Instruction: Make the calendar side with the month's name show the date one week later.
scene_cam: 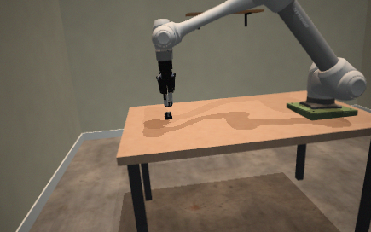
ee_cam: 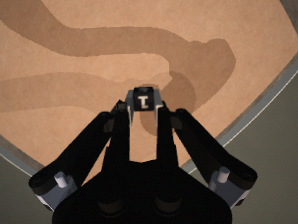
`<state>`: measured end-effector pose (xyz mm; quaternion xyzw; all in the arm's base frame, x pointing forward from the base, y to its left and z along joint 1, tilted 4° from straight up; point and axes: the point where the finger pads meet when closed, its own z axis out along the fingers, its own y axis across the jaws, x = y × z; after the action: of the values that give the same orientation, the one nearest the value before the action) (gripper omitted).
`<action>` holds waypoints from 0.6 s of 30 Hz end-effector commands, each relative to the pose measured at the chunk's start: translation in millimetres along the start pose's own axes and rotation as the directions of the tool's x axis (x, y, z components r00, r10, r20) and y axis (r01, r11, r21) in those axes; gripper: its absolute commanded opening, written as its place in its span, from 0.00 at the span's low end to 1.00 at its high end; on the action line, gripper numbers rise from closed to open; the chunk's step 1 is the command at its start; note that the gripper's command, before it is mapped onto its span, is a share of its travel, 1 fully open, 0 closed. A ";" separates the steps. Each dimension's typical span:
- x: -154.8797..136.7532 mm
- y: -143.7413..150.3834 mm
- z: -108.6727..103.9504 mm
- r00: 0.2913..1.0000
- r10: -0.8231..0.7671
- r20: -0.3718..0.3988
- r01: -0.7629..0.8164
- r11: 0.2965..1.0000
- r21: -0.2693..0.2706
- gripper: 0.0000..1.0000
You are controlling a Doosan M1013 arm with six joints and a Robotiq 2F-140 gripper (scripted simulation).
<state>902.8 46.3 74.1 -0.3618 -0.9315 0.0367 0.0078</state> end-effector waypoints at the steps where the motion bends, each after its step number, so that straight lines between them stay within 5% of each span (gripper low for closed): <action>1: 0.0 0.0 1.4 1.000 0.000 0.000 0.000 1.000 0.000 0.24; 18: -0.3 0.2 57.0 1.000 0.000 0.000 0.000 1.000 0.000 0.24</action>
<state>901.1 43.2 25.5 -0.3617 -0.9316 0.0366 0.0079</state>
